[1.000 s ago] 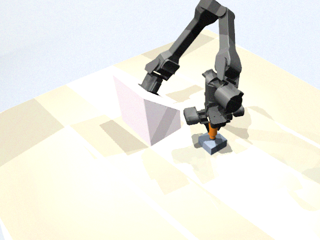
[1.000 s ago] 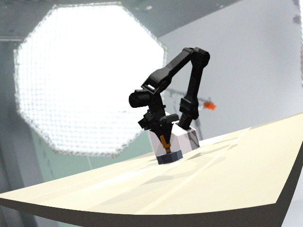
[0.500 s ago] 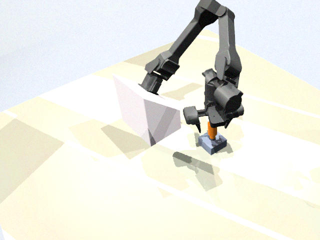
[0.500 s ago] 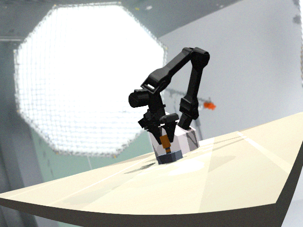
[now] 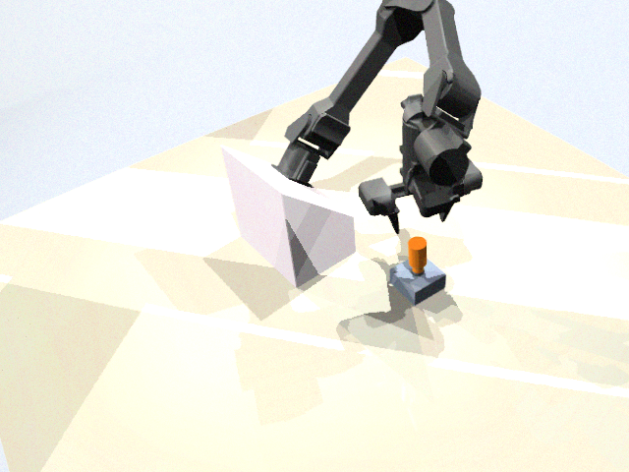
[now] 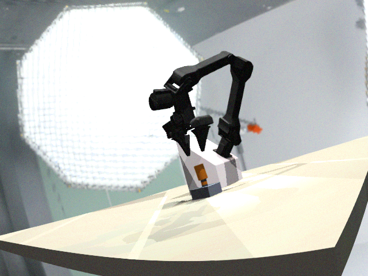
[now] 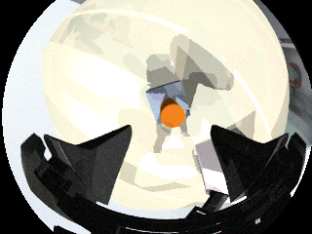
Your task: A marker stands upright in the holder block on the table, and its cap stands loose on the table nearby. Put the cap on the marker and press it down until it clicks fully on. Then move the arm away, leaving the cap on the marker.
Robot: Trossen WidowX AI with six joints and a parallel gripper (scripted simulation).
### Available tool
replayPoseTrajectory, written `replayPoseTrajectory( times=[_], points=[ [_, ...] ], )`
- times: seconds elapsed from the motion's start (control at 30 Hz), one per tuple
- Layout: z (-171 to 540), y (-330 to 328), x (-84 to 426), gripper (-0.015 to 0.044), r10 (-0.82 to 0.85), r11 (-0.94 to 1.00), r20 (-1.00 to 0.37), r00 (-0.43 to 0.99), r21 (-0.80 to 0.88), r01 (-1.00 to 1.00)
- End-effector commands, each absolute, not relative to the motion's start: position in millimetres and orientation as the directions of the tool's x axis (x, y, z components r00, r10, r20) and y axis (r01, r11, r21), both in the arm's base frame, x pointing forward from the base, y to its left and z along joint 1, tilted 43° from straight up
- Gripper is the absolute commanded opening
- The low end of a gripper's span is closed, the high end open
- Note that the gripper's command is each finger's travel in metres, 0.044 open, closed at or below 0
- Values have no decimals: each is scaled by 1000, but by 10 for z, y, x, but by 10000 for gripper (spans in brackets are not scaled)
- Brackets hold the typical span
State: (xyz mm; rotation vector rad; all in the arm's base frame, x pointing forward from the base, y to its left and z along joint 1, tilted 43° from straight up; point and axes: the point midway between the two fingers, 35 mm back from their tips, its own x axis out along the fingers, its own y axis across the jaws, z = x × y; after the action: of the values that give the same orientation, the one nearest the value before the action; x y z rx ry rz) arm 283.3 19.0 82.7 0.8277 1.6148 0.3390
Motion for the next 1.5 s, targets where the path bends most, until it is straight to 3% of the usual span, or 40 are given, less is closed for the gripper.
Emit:
replayPoseTrajectory(
  times=[0.0,0.37,1.47],
  points=[
    [775,210,2818,282,676,737,-737,-17,674,57],
    [771,212,2817,0,676,737,-737,-17,675,40],
    [567,401,2812,0,676,736,-736,-17,675,40]
  ],
)
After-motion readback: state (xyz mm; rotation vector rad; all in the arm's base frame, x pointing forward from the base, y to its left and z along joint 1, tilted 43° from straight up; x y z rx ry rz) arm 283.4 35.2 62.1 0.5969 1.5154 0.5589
